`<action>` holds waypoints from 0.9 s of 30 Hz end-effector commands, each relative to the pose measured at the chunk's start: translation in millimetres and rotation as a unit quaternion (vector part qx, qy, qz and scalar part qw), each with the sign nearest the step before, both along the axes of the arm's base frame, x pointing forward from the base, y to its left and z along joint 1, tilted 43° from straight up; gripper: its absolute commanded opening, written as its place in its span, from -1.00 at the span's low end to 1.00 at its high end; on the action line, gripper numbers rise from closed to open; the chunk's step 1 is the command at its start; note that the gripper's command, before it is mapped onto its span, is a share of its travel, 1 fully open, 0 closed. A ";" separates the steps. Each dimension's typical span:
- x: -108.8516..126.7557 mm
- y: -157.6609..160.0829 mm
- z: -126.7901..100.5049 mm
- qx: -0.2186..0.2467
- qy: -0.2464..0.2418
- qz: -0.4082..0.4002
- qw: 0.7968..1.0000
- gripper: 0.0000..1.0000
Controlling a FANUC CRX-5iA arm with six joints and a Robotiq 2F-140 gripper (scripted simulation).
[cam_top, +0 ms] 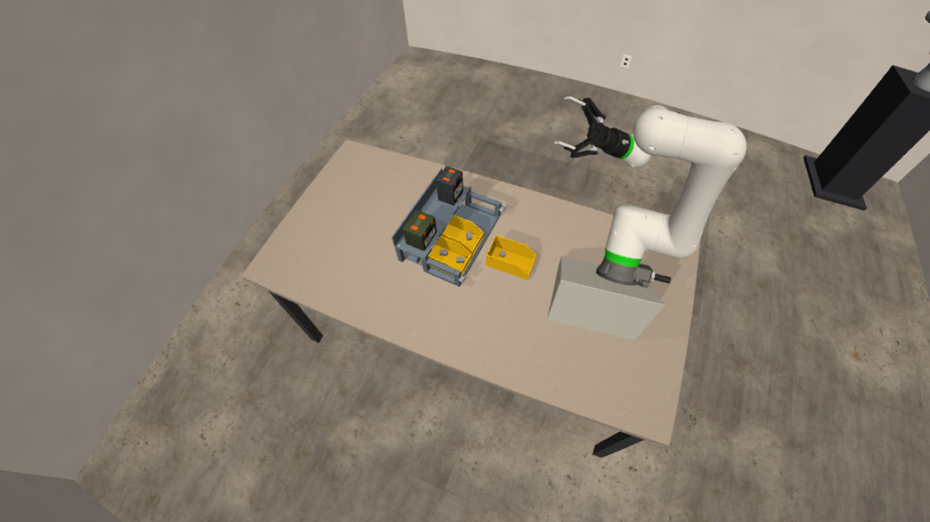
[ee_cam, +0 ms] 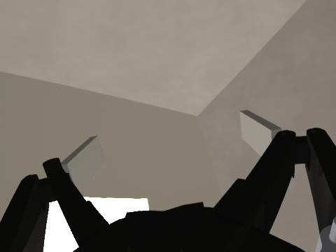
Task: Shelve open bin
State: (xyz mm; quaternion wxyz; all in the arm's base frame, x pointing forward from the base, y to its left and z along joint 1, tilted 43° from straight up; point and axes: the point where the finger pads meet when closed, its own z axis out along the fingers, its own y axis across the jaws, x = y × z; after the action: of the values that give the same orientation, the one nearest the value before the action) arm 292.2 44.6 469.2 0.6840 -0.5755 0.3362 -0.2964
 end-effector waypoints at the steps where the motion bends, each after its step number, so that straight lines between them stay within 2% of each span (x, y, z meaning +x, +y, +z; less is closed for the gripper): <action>1: -0.4 0.2 -0.6 0.001 0.003 0.002 1.000 1.00; 14: -2.9 1.4 -5.7 0.006 0.022 0.014 1.000 1.00; 27: -8.4 3.2 -18.2 0.012 0.064 0.040 0.997 1.00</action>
State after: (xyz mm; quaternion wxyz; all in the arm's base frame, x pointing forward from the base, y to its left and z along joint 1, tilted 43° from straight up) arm 285.0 47.6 453.9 0.6805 -0.5944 0.3567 -0.2374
